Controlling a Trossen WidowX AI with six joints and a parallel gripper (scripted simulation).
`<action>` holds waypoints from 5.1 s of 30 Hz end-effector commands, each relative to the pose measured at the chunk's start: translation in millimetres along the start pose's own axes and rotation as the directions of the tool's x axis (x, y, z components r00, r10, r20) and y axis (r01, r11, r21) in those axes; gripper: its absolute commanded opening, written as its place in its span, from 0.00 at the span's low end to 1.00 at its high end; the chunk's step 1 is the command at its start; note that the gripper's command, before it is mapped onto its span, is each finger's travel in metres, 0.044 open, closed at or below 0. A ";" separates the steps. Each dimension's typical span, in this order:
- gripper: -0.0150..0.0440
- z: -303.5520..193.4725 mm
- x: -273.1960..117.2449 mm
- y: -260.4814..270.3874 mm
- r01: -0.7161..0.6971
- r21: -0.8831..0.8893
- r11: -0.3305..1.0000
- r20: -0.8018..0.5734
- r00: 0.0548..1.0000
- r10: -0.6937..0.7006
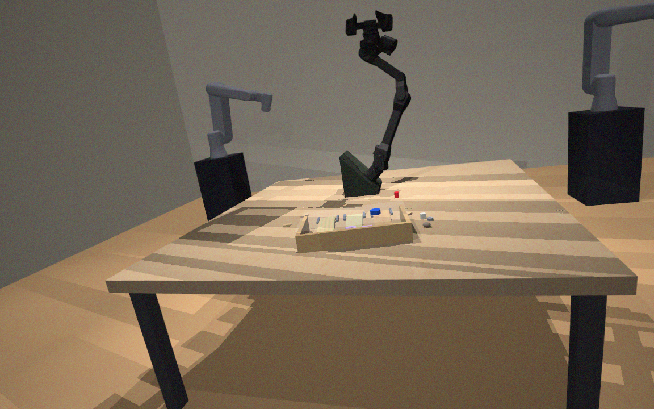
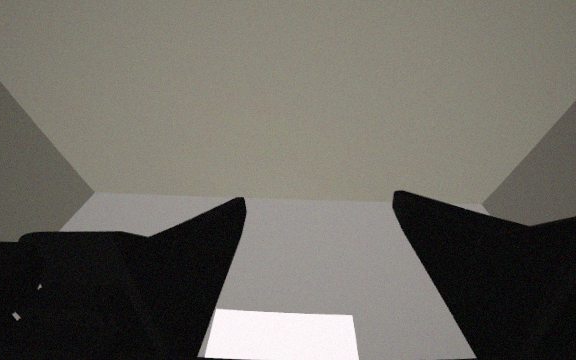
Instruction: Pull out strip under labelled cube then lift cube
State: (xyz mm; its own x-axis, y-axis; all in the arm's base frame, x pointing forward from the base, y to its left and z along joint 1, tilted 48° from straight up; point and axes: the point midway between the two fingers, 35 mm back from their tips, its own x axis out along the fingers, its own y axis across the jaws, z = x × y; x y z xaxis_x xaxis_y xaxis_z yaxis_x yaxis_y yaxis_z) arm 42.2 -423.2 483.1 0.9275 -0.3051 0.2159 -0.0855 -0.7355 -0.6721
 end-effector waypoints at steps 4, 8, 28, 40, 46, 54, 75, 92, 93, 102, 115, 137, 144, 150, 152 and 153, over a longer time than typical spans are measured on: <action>0.93 13.6 21.7 9.8 0.021 0.209 0.978 0.014 1.000 -0.024; 0.93 42.0 56.2 25.0 0.022 0.522 0.853 0.041 0.998 -0.051; 0.93 300.6 165.5 55.9 -0.360 0.764 -0.535 0.389 0.919 -0.062; 0.93 499.4 118.6 23.8 -0.193 0.063 -0.979 0.736 0.671 -0.085; 0.93 550.7 84.3 9.5 -0.035 -0.098 -0.995 0.827 0.552 -0.101; 0.93 550.7 84.3 9.5 -0.035 -0.098 -0.995 0.827 0.552 -0.101; 0.25 645.3 119.2 14.1 -0.119 -0.079 -0.990 0.994 -0.089 -0.069; 0.25 677.2 108.9 3.6 -0.174 -0.151 -0.973 0.930 -0.358 -0.080; 0.25 678.2 108.6 3.5 -0.174 -0.151 -0.973 0.930 -0.358 -0.080; 0.25 692.5 104.5 2.8 -0.174 -0.150 -0.973 0.930 -0.358 -0.080; 0.25 712.8 97.4 1.2 -0.174 -0.150 -0.973 0.931 -0.357 -0.080; 0.25 741.8 85.2 -1.3 -0.173 -0.154 -0.973 0.930 -0.358 -0.083; 0.25 741.8 85.2 -1.3 -0.173 -0.154 -0.973 0.930 -0.358 -0.083; 0.25 741.9 85.1 -1.3 -0.173 -0.154 -0.973 0.930 -0.358 -0.083; 0.25 741.9 85.1 -1.3 -0.173 -0.154 -0.973 0.930 -0.358 -0.083; 0.25 742.0 85.1 -1.3 -0.173 -0.154 -0.973 0.930 -0.358 -0.083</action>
State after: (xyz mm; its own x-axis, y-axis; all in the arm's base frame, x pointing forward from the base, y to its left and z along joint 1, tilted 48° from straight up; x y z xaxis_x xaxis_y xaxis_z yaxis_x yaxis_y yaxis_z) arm 391.3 0.3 -23.0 0.0126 0.7303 -0.6830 -0.1394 0.6777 0.7220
